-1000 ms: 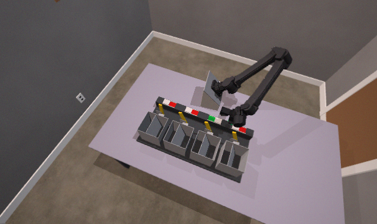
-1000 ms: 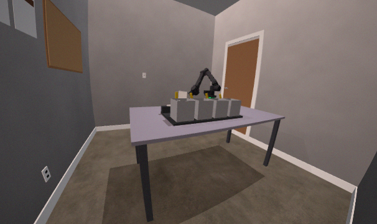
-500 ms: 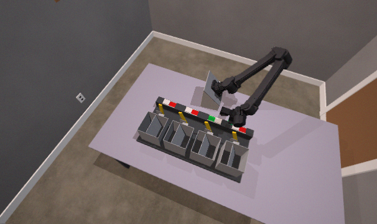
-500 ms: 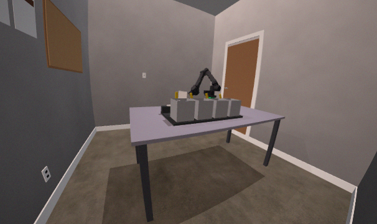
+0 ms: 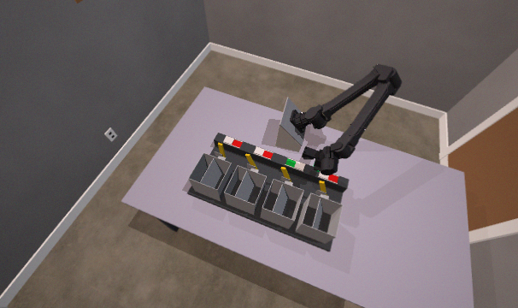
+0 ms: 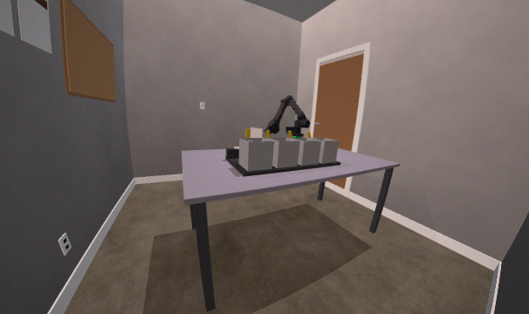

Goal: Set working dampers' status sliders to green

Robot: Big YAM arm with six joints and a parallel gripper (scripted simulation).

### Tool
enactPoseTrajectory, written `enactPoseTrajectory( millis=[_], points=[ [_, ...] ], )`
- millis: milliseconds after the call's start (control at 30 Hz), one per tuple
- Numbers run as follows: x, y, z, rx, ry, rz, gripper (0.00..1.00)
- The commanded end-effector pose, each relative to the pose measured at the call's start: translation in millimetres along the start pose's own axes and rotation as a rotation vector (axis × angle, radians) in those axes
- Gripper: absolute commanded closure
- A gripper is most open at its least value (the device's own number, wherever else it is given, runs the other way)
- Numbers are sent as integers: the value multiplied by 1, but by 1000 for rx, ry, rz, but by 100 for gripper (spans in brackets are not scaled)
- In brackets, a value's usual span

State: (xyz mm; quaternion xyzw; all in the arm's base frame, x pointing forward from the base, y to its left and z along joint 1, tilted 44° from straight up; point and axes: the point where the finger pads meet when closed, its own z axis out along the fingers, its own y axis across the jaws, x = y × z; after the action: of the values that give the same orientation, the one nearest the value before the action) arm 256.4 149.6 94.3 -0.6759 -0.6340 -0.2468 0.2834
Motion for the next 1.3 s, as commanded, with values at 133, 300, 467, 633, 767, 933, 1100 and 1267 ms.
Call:
enactPoseTrajectory(
  millis=[133,300,467,633,767,933,1100,1267],
  points=[
    [6,3,0,-3,-1,-9,100],
    [6,3,0,-3,-1,-9,100],
    [6,3,0,-3,-1,-9,100],
    [6,3,0,-3,-1,-9,100],
    [7,4,0,-4,0,-11,100],
    [8,5,-1,-6,0,-12,100],
    [9,7,-1,-9,1,-15,100],
    [9,7,-1,-9,1,-15,100]
  ],
)
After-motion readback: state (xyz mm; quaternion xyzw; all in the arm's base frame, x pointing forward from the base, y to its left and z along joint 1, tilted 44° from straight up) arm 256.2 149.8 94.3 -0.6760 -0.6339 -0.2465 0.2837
